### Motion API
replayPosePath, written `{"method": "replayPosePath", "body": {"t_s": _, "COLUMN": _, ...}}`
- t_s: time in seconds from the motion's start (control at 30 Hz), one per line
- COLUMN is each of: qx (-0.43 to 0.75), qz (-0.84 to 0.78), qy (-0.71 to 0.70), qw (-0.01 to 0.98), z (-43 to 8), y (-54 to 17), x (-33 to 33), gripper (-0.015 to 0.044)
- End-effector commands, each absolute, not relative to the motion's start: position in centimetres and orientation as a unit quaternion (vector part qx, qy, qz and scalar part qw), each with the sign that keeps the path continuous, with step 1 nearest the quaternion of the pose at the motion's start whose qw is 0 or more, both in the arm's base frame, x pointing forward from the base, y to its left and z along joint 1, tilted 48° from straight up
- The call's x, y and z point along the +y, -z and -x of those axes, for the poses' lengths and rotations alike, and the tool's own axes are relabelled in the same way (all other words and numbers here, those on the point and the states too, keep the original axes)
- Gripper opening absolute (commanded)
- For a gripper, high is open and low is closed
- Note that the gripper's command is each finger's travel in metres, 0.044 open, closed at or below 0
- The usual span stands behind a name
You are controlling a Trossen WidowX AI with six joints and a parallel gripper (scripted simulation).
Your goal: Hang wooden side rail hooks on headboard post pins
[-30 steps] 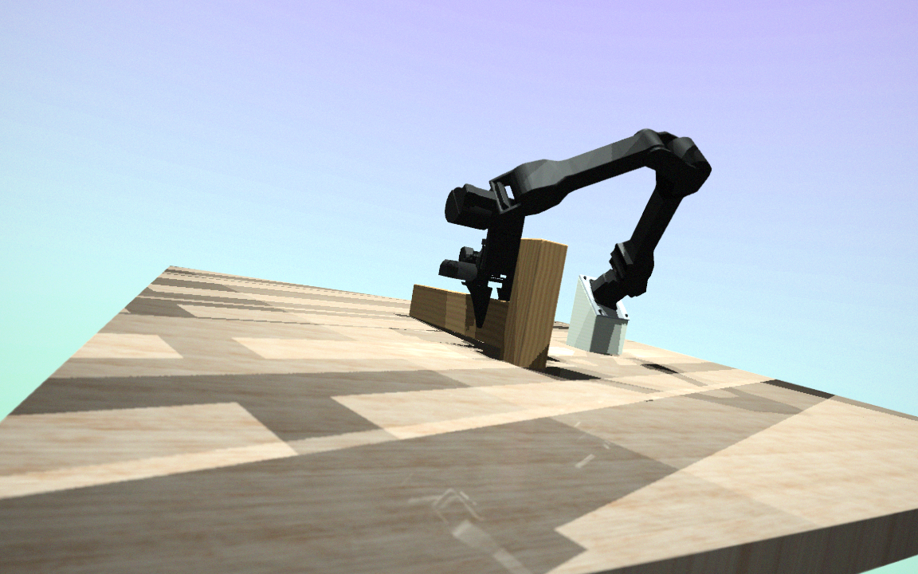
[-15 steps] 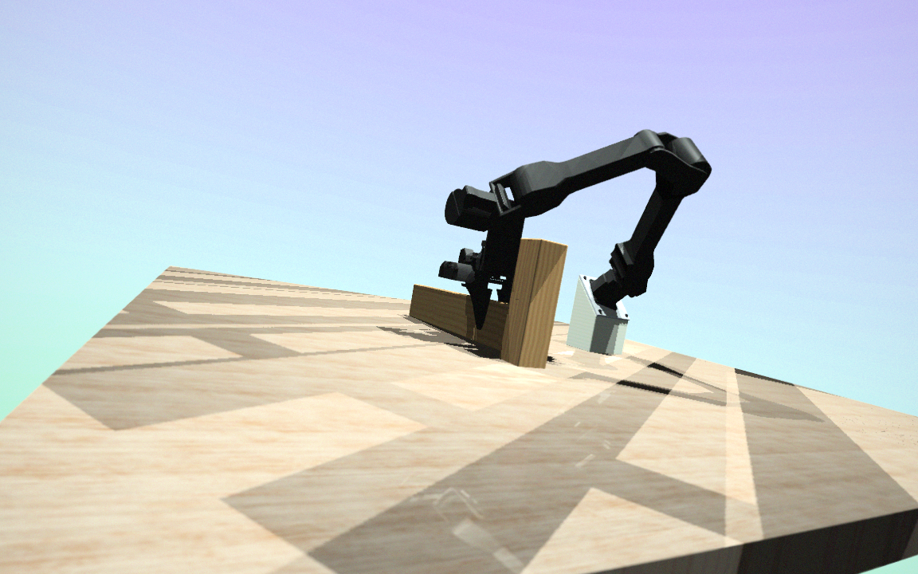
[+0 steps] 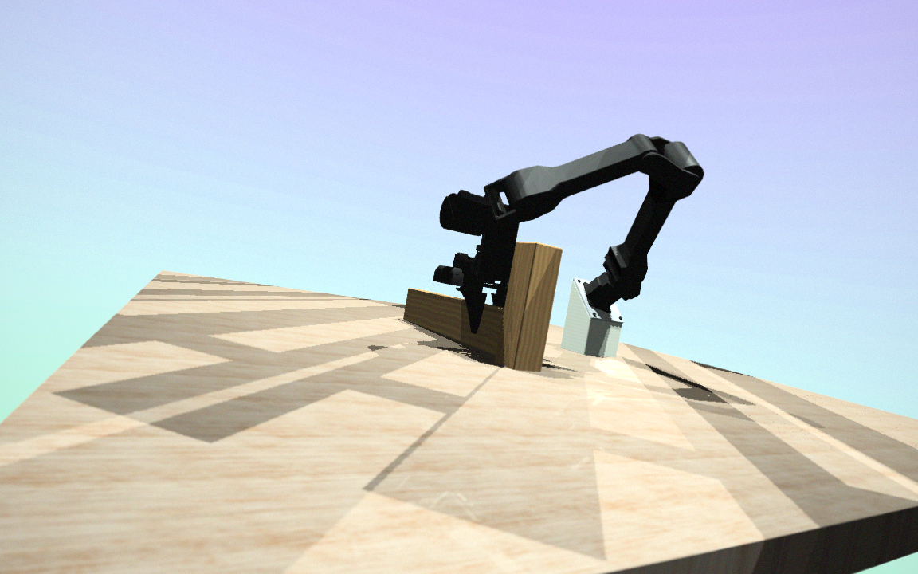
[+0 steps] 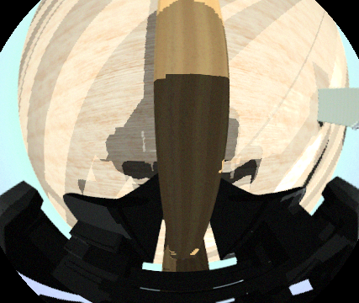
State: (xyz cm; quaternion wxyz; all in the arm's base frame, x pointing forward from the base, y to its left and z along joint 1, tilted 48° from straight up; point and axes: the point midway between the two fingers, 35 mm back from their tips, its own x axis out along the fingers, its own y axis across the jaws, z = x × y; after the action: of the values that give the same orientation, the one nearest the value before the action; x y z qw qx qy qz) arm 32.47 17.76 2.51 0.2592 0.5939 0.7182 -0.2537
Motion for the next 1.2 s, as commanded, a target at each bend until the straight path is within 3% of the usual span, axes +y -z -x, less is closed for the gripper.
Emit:
{"method": "replayPosePath", "body": {"t_s": 0.0, "qx": 0.719, "qz": -0.595, "qy": 0.251, "qw": 0.257, "z": -32.5, "y": -2.5, "x": 17.9, "gripper": 0.0000}}
{"method": "replayPosePath", "body": {"t_s": 0.23, "qx": 0.719, "qz": -0.595, "qy": 0.251, "qw": 0.257, "z": -32.5, "y": -2.5, "x": 18.0, "gripper": 0.0000}}
{"method": "replayPosePath", "body": {"t_s": 0.8, "qx": 0.718, "qz": -0.595, "qy": 0.253, "qw": 0.259, "z": -32.9, "y": -4.0, "x": 16.0, "gripper": 0.0440}}
{"method": "replayPosePath", "body": {"t_s": 1.17, "qx": 0.718, "qz": -0.595, "qy": 0.252, "qw": 0.258, "z": -33.3, "y": -3.5, "x": 13.3, "gripper": 0.0440}}
